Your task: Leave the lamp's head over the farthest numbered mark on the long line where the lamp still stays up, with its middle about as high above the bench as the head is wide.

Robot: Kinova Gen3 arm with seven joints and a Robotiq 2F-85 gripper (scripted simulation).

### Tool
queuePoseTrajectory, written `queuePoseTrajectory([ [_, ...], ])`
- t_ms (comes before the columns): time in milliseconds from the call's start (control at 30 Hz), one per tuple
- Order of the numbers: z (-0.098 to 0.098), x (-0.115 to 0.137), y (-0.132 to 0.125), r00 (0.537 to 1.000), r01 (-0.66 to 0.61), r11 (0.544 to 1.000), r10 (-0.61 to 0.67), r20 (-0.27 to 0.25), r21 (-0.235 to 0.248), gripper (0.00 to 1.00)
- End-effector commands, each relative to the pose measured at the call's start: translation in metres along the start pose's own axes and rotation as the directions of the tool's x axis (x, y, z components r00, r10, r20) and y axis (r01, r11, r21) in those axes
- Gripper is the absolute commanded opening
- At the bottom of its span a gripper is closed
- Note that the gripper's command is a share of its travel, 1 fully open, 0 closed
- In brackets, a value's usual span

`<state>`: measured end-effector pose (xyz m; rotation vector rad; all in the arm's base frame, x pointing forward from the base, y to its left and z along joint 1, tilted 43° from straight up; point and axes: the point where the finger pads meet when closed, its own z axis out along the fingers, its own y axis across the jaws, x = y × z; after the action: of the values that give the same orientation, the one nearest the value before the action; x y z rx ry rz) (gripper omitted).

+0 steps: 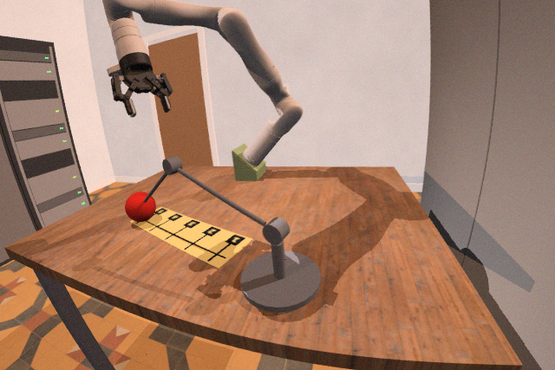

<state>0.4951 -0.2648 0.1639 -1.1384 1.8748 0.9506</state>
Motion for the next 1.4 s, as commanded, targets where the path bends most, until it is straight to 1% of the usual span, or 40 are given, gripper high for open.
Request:
queuePoseTrajectory([
  [0,0.002,-0.016,0.001,1.000,0.010,1.000,-0.010,-0.006,0.000,1.00],
  [167,0.009,-0.034,0.001,1.000,0.008,1.000,-0.008,-0.004,0.001,1.00],
  [233,0.009,-0.034,0.001,1.000,0.008,1.000,-0.008,-0.004,0.001,1.00],
  [733,0.028,-0.088,0.000,1.000,0.001,1.000,-0.001,0.001,0.001,1.00],
  [800,0.028,-0.088,0.000,1.000,0.001,1.000,-0.001,0.001,0.001,1.00],
  [1300,0.028,-0.115,0.004,1.000,-0.007,1.000,0.007,0.005,0.002,1.00],
  [1367,0.028,-0.115,0.004,1.000,-0.007,1.000,0.007,0.005,0.002,1.00],
])
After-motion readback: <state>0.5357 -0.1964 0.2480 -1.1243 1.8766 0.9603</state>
